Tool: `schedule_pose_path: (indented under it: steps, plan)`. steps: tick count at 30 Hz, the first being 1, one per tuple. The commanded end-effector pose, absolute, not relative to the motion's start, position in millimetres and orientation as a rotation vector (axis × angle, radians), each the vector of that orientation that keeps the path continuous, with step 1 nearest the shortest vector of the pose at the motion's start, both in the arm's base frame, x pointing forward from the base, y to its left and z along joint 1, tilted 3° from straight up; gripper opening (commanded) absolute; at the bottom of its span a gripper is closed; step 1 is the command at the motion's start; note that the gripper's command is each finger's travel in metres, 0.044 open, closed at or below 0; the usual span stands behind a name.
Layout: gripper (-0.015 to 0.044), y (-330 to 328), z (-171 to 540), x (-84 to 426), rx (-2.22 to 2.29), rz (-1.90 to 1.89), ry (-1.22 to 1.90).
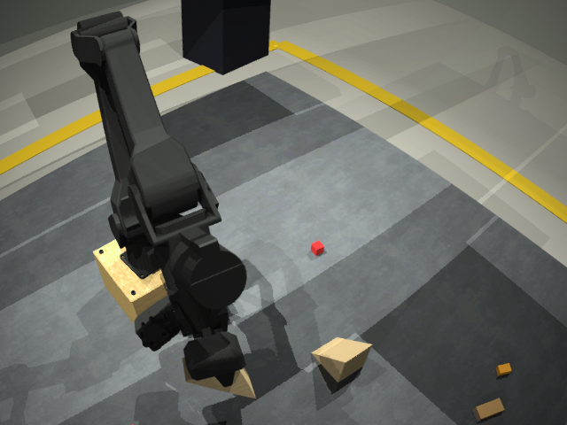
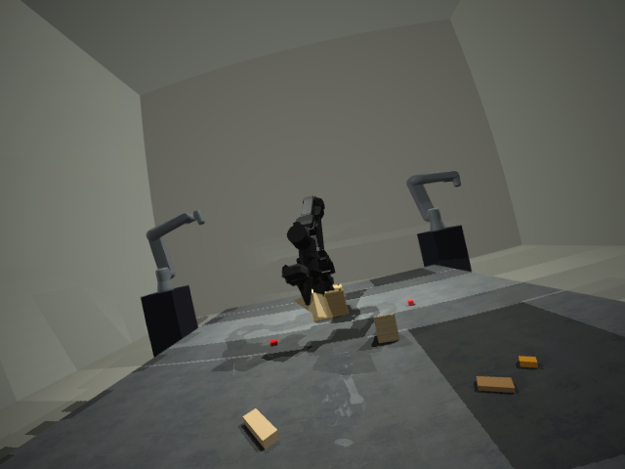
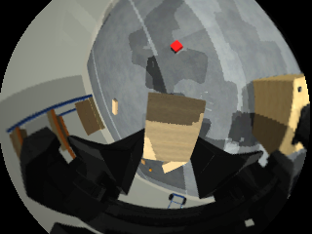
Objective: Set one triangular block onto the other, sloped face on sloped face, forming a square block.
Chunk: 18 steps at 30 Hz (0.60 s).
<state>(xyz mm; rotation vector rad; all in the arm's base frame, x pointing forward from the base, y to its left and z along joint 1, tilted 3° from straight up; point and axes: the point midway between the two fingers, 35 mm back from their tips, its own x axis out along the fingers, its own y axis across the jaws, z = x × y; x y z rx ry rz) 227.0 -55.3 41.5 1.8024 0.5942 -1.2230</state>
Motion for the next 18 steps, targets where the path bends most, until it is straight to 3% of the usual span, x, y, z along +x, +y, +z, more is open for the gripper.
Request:
schedule_pose_path:
  steps: [1, 18]
  plan:
    - [0.0, -55.3, 42.2, 229.1, 1.687, -1.172, 0.681]
    - [0.0, -56.0, 43.0, 231.4, 1.18, -0.905, 1.006]
